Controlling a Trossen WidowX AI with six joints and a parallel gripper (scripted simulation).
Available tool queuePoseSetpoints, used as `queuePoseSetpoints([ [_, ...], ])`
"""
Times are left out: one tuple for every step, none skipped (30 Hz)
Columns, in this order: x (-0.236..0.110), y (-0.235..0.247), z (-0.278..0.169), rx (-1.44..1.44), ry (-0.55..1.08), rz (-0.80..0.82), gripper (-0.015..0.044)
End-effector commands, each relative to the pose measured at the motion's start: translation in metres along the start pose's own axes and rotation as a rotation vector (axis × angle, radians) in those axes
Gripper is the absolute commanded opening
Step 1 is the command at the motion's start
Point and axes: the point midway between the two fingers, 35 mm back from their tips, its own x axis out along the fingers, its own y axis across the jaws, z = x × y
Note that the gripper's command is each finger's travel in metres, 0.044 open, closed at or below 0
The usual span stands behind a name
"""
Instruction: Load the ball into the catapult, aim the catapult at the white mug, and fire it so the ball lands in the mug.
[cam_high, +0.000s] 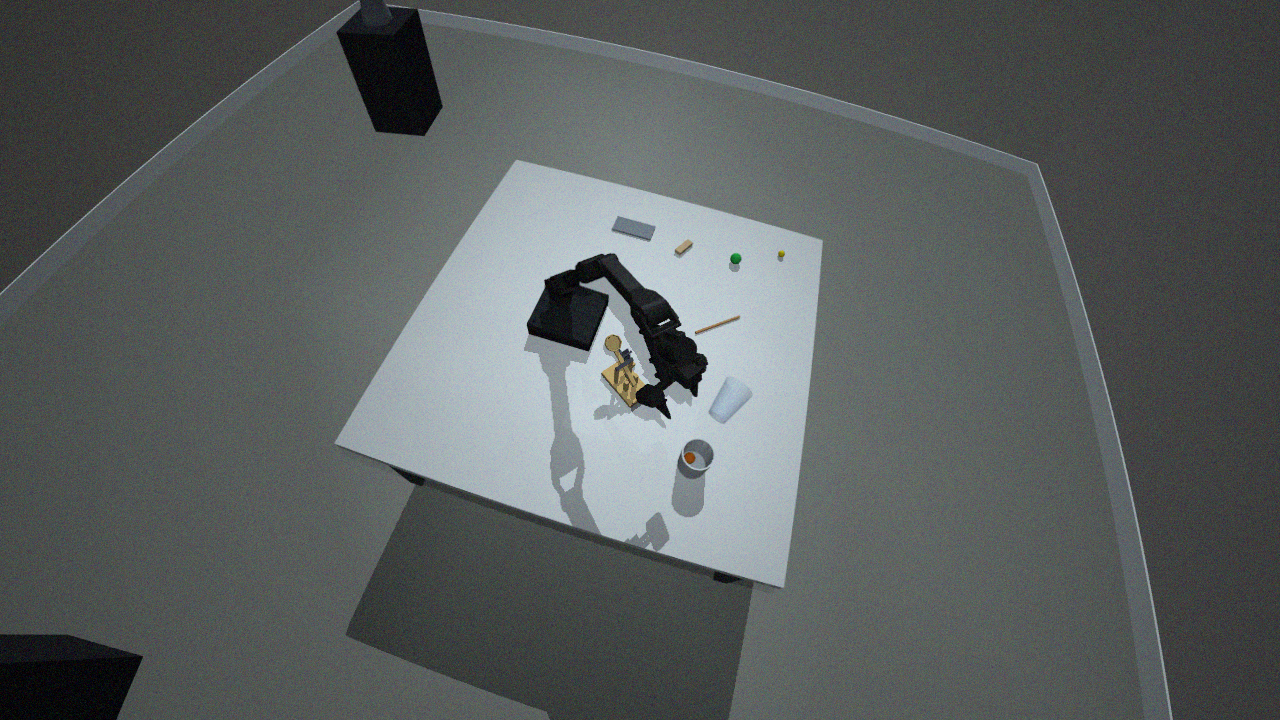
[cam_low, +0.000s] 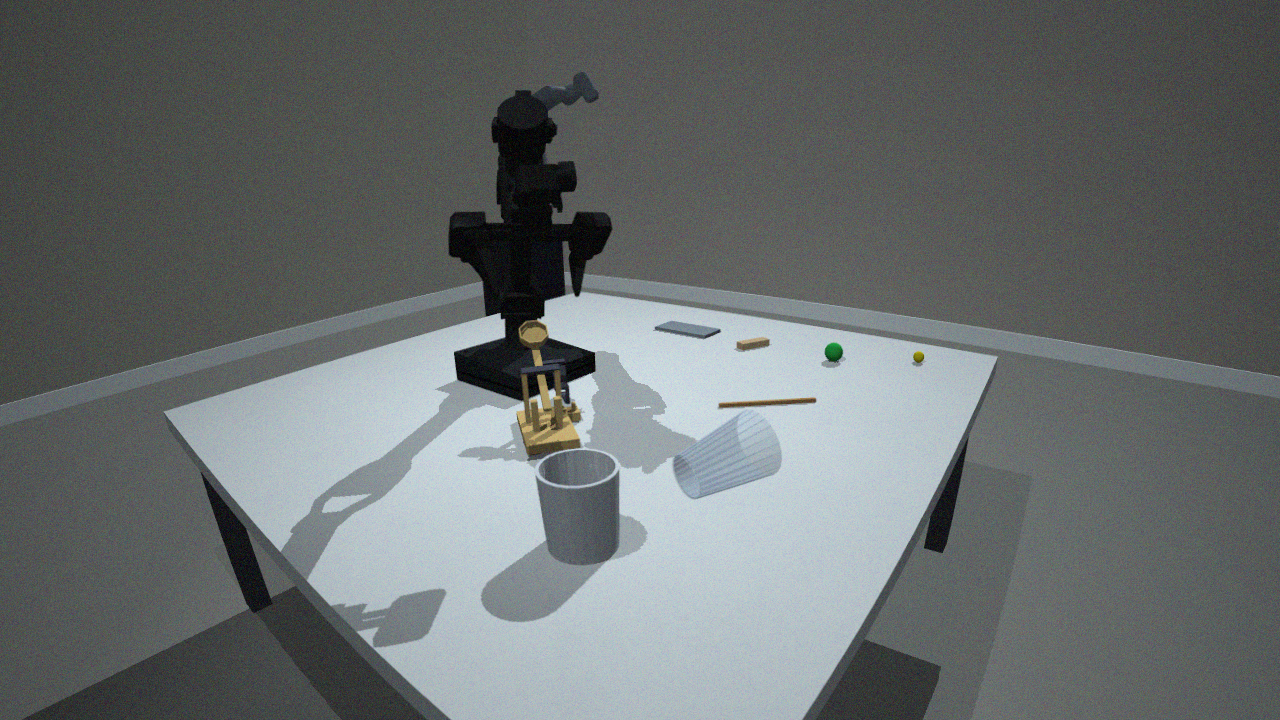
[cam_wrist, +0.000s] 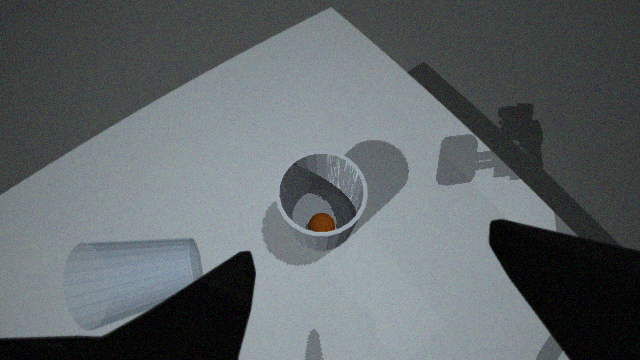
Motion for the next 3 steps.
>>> queuePoseSetpoints([
  [0.0003, 0.0, -0.0002, 0.0, 0.001, 0.0, 0.044],
  [0.0003, 0.0, -0.0002, 0.0, 0.001, 0.0, 0.044],
  [0.0003, 0.0, -0.0002, 0.0, 0.001, 0.0, 0.044],
])
